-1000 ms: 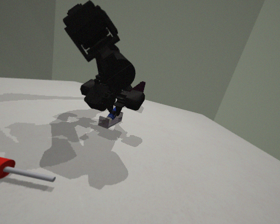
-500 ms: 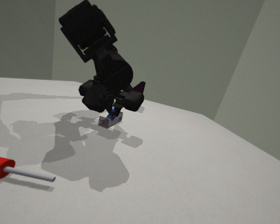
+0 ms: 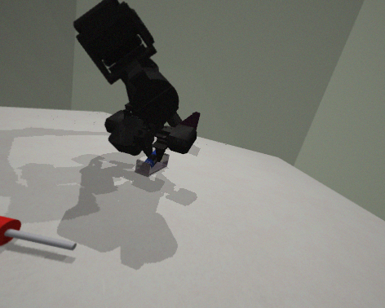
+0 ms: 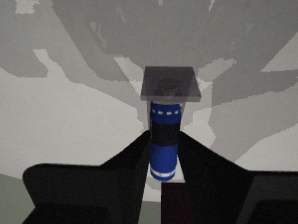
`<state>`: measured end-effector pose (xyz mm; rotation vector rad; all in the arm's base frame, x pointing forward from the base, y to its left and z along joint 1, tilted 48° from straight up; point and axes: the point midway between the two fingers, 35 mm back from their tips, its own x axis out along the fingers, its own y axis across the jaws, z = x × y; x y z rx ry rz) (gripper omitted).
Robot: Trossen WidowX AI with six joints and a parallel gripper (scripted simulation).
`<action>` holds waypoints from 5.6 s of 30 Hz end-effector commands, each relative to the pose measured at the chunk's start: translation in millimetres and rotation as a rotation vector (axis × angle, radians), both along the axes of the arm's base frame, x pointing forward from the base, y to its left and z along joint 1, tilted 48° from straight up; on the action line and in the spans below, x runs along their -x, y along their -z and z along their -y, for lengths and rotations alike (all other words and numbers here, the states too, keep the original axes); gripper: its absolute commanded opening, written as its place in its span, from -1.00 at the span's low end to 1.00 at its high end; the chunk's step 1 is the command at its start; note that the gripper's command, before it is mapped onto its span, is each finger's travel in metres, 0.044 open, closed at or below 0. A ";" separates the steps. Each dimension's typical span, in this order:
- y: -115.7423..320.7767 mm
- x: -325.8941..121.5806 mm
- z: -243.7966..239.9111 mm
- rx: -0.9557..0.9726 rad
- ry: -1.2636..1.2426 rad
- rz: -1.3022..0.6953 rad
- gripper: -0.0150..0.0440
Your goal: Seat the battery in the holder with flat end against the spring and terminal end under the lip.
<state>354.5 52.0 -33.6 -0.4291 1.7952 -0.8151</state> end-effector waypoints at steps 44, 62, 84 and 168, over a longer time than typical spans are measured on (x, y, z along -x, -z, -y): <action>7.7 -3.2 2.2 -0.004 -0.151 0.135 -0.24; 9.6 -1.2 3.4 -0.002 -0.205 0.187 -0.24; 10.3 2.6 5.7 0.001 -0.266 0.249 -0.24; 11.7 24.2 11.5 -0.017 -0.459 0.463 -0.24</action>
